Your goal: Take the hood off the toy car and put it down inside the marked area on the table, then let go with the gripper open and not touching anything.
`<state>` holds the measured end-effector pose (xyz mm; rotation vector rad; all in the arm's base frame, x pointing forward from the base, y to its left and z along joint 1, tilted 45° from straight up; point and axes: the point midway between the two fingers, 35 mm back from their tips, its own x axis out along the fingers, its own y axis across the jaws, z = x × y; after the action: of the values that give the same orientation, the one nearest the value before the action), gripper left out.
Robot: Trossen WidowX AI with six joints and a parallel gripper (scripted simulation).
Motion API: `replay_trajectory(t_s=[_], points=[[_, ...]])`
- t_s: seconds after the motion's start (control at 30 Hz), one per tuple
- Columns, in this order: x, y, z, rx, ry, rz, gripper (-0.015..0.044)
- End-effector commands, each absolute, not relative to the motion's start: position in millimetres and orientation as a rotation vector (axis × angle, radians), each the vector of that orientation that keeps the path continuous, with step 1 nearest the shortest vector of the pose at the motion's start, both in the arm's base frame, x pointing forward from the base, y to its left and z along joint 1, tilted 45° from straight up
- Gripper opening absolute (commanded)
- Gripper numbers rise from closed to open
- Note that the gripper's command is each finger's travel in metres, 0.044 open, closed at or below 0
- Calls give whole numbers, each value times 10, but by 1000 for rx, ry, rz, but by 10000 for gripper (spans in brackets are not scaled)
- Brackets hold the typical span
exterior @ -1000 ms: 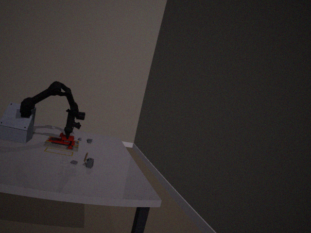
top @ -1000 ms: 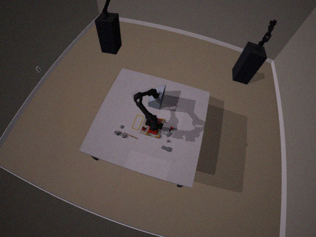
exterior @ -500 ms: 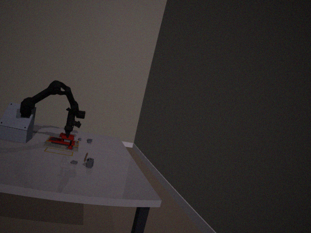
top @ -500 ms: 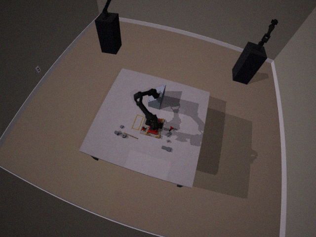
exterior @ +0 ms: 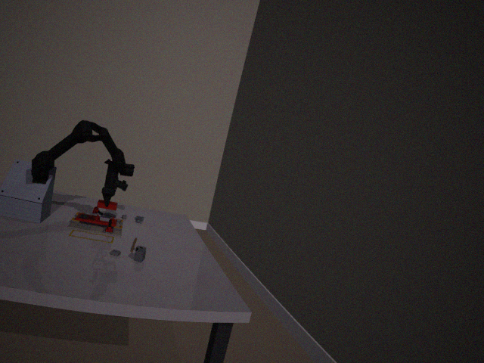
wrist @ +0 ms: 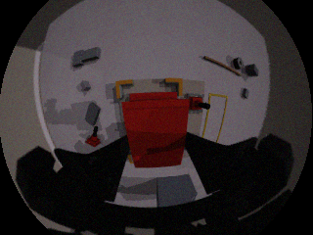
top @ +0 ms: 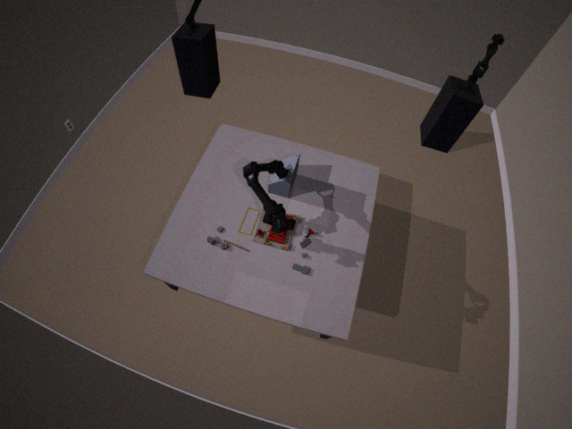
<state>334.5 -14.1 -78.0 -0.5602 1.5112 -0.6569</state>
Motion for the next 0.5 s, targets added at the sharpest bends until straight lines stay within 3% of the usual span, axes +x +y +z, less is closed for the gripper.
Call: replay_trajectory(t_s=[0.0, 0.47], points=[[3355, -258, -664, -559, 1514, -652, 0], [3285, -733, -125, -535, 1536, -617, 0]])
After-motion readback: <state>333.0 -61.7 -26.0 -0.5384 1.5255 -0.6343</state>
